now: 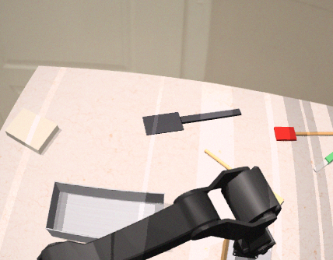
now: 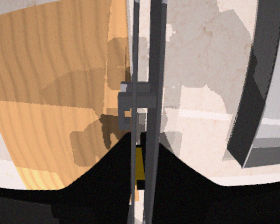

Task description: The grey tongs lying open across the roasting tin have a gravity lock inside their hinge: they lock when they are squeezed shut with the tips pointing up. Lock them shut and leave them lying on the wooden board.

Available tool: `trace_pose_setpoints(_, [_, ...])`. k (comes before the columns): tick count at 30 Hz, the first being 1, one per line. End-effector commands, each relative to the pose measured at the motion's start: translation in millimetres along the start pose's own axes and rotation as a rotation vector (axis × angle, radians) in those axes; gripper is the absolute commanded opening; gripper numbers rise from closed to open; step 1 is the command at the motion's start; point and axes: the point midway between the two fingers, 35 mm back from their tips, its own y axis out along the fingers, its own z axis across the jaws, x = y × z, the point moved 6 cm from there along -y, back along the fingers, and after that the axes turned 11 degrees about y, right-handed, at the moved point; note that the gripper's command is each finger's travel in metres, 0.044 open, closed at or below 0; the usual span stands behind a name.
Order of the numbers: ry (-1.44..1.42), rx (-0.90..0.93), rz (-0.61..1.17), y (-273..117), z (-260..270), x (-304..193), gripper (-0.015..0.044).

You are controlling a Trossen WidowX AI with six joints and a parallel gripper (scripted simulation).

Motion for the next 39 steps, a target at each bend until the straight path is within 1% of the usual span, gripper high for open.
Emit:
trace_pose_setpoints(1, [-0.153,-0.001,-0.001,-1.0,5.6,-2.7,-0.015])
trace_pose_setpoints(39, [-1.638,0.004,-0.002,-1.4,53.2,-36.9,-0.015])
